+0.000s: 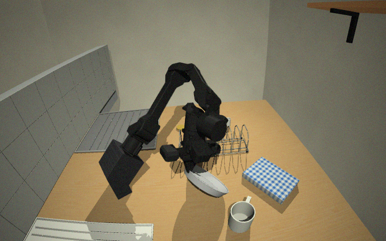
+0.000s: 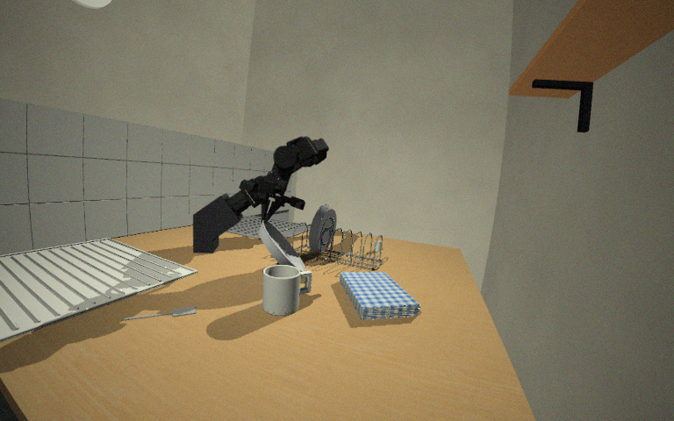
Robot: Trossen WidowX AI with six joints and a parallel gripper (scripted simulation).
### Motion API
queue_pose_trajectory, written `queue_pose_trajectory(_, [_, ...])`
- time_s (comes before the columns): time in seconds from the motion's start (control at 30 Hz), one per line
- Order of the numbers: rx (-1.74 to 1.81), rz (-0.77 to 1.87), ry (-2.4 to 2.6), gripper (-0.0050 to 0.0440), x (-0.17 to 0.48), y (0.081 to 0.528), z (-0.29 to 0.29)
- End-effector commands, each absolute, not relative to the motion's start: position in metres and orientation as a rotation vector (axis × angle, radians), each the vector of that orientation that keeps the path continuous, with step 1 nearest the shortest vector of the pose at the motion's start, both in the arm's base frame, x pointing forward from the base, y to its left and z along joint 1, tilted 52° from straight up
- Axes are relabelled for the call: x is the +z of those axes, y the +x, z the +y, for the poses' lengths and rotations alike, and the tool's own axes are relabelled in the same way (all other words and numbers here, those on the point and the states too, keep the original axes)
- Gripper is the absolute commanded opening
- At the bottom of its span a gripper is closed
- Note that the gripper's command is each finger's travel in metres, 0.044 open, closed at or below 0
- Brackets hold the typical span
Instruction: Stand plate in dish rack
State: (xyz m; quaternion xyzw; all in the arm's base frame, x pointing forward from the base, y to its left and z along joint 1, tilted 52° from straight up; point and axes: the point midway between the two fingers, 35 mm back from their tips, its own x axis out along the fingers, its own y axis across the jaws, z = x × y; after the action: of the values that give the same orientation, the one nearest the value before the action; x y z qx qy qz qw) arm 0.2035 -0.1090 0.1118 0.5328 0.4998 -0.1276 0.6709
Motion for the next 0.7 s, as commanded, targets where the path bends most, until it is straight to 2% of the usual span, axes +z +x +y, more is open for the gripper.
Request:
queue_pose_trajectory(0.0, [-0.296,1.109,1.167,0.0,0.115,0.199,-0.112])
queue_pose_trajectory(0.67, [-0.292,1.051,1.056,0.0,0.126,0.188,-0.119])
